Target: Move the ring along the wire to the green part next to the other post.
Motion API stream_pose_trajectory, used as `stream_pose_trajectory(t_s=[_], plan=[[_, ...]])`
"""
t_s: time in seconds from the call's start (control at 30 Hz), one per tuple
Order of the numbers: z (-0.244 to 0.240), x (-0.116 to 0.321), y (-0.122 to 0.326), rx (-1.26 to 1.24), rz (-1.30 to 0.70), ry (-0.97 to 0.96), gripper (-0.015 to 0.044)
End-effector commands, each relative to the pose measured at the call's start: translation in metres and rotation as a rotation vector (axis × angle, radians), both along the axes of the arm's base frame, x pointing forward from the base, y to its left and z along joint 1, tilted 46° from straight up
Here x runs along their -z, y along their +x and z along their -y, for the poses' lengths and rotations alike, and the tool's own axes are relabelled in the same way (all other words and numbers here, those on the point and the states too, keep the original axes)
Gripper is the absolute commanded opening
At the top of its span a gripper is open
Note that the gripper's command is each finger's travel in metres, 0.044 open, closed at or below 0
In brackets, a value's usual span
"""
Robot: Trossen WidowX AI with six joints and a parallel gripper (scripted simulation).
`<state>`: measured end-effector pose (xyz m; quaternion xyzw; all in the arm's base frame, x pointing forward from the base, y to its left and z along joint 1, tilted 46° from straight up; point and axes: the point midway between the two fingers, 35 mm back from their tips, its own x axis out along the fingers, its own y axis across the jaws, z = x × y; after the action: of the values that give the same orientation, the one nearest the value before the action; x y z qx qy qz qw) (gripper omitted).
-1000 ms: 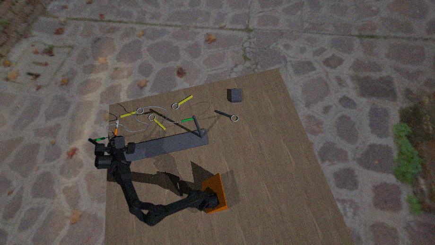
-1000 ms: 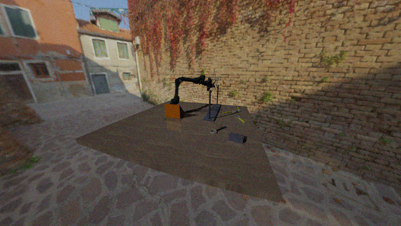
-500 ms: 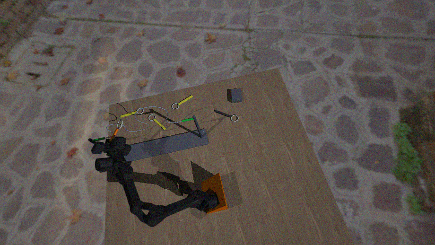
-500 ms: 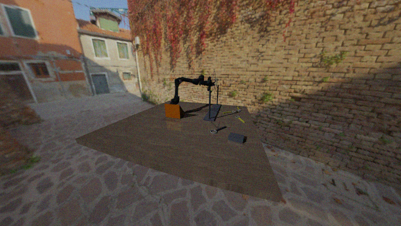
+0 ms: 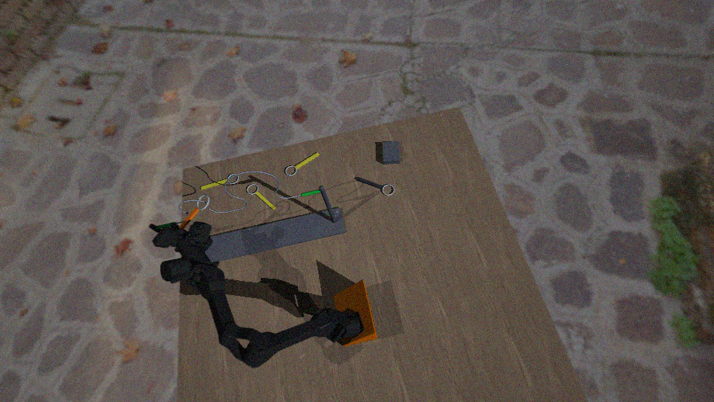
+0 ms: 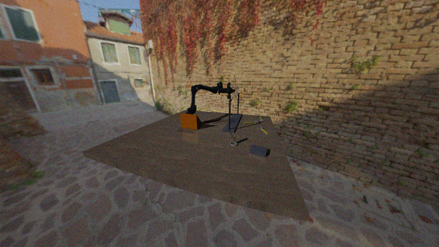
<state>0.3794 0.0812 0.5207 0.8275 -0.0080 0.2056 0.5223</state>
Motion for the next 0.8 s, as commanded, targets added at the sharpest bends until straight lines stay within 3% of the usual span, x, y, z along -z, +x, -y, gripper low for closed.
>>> stream_pose_trajectory(t_s=[0.0,0.77], plan=[[0.002,0.001,0.002,0.0,0.003,0.065,-0.015],[0.014,-0.016,-0.001,-0.008,0.071,0.391,-0.015]])
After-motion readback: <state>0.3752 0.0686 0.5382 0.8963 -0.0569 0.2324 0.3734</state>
